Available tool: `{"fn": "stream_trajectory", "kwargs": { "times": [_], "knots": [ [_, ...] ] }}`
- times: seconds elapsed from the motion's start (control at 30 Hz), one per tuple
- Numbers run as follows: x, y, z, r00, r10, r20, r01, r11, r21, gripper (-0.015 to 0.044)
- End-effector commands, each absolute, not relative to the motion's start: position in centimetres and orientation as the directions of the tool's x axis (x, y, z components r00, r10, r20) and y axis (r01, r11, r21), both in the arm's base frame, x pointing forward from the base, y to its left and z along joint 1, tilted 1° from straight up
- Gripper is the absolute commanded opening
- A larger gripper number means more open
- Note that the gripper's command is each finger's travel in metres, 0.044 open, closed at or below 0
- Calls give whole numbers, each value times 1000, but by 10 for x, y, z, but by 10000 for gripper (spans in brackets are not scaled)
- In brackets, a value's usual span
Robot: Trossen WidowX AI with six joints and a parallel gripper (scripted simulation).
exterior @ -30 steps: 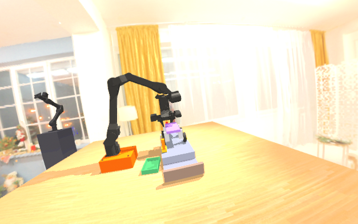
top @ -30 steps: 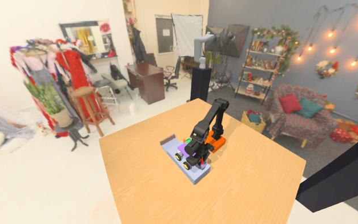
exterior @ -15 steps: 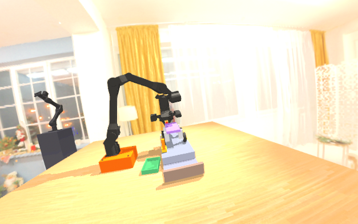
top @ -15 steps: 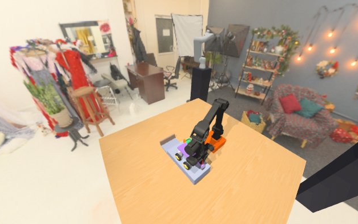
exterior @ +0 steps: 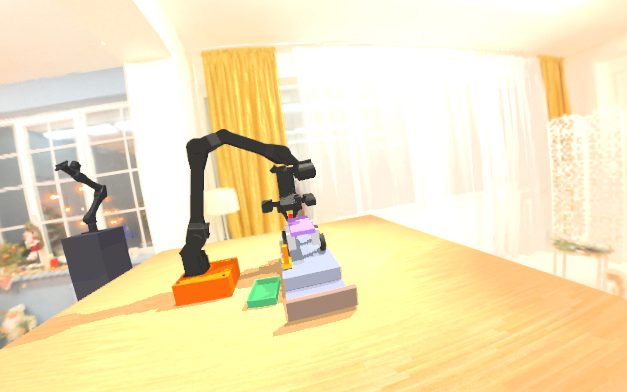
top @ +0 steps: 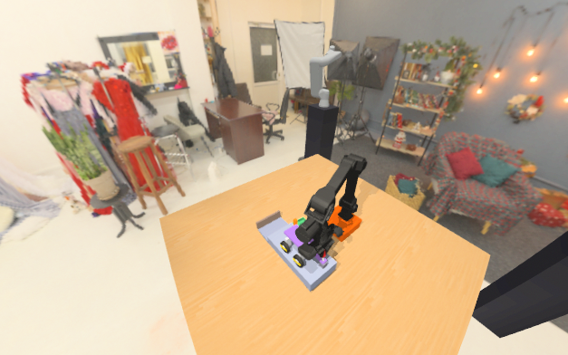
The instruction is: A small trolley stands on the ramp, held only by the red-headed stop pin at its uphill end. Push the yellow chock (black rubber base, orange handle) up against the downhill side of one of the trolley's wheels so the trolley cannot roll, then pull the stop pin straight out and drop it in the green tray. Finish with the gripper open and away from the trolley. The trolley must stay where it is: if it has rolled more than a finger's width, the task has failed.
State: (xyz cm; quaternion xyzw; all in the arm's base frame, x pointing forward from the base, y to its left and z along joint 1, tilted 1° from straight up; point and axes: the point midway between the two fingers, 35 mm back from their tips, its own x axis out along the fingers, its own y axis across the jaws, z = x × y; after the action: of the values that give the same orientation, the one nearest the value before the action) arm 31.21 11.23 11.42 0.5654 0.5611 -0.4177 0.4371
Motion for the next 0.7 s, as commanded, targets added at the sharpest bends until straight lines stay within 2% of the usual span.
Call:
{"fn": "stream_trajectory", "kwargs": {
  "times": [0.0,0.67],
  "knots": [
    [312,112,119,25,273,-962,999,13,30,0],
    [312,109,134,25,273,-962,999,13,30,0]
  ]
}}
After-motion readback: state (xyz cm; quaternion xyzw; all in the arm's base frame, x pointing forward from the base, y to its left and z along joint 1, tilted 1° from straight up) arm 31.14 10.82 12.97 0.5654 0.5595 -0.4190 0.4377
